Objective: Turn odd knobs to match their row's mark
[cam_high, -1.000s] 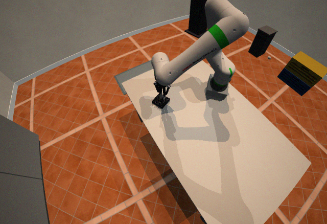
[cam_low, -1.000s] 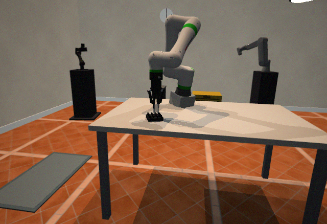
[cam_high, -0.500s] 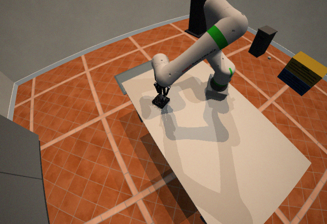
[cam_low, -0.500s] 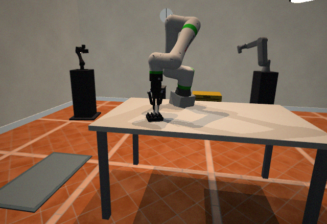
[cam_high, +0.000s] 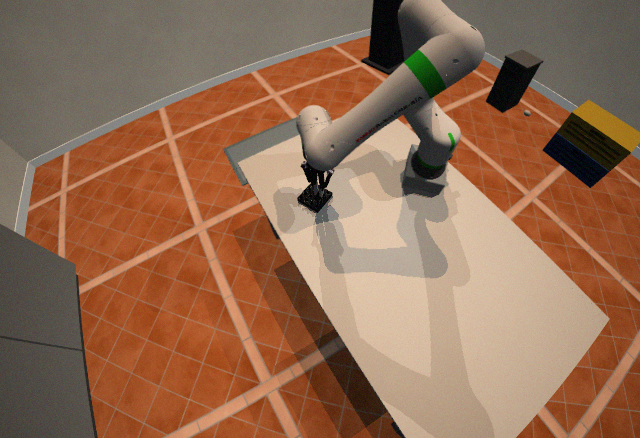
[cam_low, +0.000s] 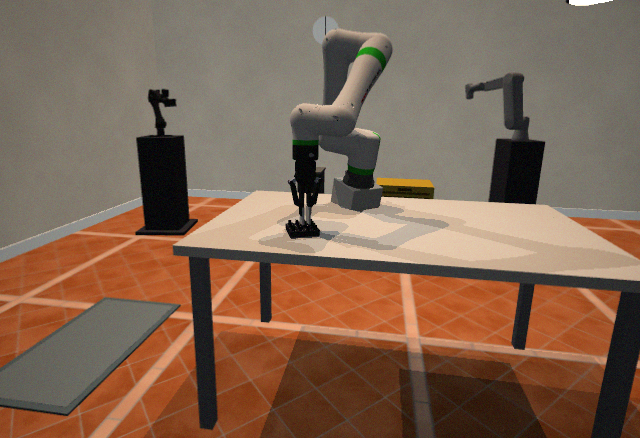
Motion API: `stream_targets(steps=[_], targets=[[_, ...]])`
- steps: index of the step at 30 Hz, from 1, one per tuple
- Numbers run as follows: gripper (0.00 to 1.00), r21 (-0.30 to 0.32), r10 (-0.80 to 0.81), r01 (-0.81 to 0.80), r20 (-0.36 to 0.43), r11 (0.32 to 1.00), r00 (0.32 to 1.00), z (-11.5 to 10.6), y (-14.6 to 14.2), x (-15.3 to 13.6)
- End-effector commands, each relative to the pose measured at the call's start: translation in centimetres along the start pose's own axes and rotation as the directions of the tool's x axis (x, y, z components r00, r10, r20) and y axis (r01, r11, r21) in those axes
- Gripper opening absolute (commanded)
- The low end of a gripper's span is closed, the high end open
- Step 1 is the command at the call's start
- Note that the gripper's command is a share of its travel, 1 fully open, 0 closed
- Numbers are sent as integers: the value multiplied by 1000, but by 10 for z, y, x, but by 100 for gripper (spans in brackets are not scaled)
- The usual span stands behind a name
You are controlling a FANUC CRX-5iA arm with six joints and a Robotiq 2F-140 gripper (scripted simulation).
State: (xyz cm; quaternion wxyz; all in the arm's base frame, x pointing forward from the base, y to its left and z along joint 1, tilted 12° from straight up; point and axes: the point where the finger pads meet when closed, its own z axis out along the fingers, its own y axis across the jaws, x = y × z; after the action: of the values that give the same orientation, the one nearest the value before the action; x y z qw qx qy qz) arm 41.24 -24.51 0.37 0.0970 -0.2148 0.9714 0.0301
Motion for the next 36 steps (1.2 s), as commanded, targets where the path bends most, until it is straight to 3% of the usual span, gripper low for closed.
stream_targets(steps=[1,29,30,36], targets=[[12,0,0,0,0,1000,1000,0,0,0],[12,0,0,0,0,1000,1000,0,0,0],[5,0,0,0,0,1000,1000,0,0,0],[5,0,0,0,0,1000,1000,0,0,0]])
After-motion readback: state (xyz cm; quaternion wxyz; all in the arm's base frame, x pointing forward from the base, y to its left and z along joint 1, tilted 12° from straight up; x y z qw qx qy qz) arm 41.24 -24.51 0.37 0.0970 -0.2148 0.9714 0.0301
